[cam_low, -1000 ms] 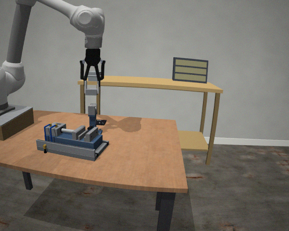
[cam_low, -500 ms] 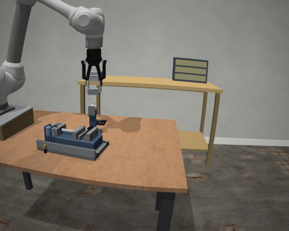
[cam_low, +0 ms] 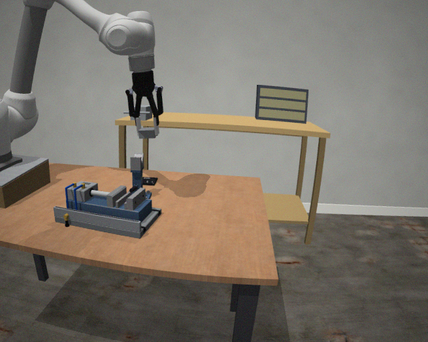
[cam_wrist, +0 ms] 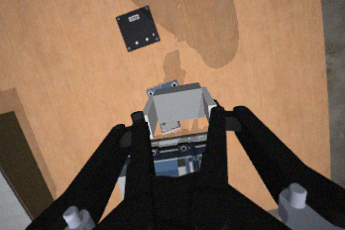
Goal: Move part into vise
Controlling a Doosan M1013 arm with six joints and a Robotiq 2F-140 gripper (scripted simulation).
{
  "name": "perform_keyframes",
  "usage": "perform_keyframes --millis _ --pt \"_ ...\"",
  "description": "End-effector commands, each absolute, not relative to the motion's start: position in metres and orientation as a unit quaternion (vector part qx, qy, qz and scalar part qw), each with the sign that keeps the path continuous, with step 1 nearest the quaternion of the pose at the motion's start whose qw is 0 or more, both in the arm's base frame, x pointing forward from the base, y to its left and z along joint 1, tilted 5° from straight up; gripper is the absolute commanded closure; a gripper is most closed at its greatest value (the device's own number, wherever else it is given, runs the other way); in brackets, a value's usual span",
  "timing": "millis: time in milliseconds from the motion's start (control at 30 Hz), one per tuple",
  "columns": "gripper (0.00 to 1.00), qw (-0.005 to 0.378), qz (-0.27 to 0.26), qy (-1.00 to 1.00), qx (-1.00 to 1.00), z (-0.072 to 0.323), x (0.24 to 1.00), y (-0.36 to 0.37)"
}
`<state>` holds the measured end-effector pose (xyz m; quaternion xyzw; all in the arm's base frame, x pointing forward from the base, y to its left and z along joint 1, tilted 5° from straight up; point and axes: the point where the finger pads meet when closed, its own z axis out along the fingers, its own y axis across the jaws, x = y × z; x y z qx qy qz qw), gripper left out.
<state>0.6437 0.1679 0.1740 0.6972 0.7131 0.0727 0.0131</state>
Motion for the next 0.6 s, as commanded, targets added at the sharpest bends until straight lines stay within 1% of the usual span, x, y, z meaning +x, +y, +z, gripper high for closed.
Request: perform_keyframes --millis 0,167,233,567 --pt "1.00 0.010 0.097 0.693 0.714 0.179 0.657 0.175" --pt "1.00 0.000 0.132 0.661 0.739 0.184 0.672 0.189" --pt "1.00 0.000 0.132 0.661 0.739 0.184 0.672 0.189" --pt "1.00 -0.026 0.214 0.570 0.793 0.204 0.713 0.213"
